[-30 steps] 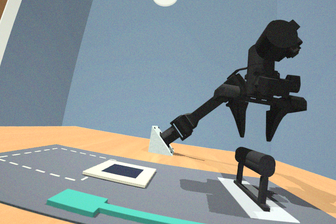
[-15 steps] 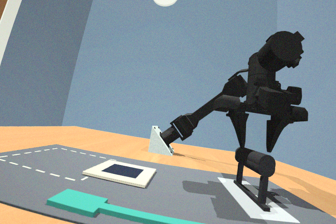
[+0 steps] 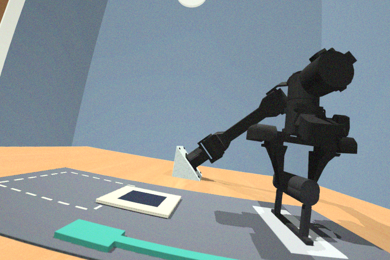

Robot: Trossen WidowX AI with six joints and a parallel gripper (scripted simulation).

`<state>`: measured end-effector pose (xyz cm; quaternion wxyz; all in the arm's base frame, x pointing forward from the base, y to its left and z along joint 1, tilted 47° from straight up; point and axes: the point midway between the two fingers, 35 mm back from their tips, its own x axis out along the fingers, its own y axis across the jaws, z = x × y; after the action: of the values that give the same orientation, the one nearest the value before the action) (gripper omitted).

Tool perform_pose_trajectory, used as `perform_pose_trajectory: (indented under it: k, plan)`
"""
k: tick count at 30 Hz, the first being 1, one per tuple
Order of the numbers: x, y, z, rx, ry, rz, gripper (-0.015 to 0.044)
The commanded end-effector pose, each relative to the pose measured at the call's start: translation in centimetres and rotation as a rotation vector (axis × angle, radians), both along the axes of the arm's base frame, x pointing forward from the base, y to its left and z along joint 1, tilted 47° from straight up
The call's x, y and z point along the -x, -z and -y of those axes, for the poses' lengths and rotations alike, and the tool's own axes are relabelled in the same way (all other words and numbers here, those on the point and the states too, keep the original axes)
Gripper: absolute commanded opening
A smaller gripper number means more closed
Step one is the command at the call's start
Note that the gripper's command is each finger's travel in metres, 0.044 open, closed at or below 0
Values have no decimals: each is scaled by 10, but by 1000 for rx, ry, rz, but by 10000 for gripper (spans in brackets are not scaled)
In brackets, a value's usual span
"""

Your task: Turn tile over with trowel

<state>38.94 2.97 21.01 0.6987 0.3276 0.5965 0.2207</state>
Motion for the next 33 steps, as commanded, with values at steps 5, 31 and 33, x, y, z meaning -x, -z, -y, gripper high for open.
perform_pose_trajectory:
  k: [5, 31, 33]
  plan:
    - [0, 2, -3, -7, 1, -7, 223]
    - [0, 2, -3, -32, 94, -101, 130]
    - [0, 2, -3, -43, 136, -143, 130]
